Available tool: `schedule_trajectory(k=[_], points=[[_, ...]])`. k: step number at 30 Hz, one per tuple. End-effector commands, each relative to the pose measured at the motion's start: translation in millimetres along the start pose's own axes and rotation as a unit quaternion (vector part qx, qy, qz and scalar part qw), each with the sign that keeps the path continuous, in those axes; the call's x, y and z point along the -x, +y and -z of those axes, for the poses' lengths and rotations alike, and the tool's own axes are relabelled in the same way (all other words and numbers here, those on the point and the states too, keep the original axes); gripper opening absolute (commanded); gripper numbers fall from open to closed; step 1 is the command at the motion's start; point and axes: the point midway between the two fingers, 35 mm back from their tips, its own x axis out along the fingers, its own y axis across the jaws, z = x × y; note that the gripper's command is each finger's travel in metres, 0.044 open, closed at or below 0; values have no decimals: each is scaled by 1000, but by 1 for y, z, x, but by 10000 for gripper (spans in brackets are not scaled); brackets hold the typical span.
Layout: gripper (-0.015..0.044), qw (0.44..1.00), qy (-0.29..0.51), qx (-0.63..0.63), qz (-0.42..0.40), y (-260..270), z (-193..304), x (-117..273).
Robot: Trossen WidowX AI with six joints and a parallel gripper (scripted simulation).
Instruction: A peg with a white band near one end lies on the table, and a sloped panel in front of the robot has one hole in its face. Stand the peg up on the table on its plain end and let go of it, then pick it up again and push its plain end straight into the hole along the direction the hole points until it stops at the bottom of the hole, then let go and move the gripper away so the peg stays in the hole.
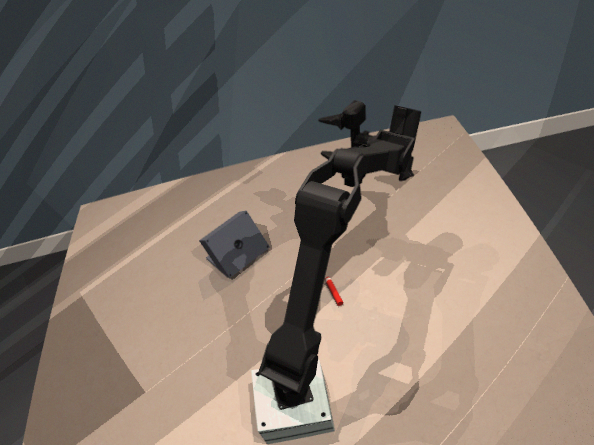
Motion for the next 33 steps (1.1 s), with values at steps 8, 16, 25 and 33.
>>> schedule_trajectory(k=[8,16,25,33], points=[[440,994,43,-99,-31,13,2,-12],[440,969,98,-217,-71,32,0,-23],[440,918,165,-341,-114,57,-7,-31],[440,856,229,-438,-152,81,-19,-33]])
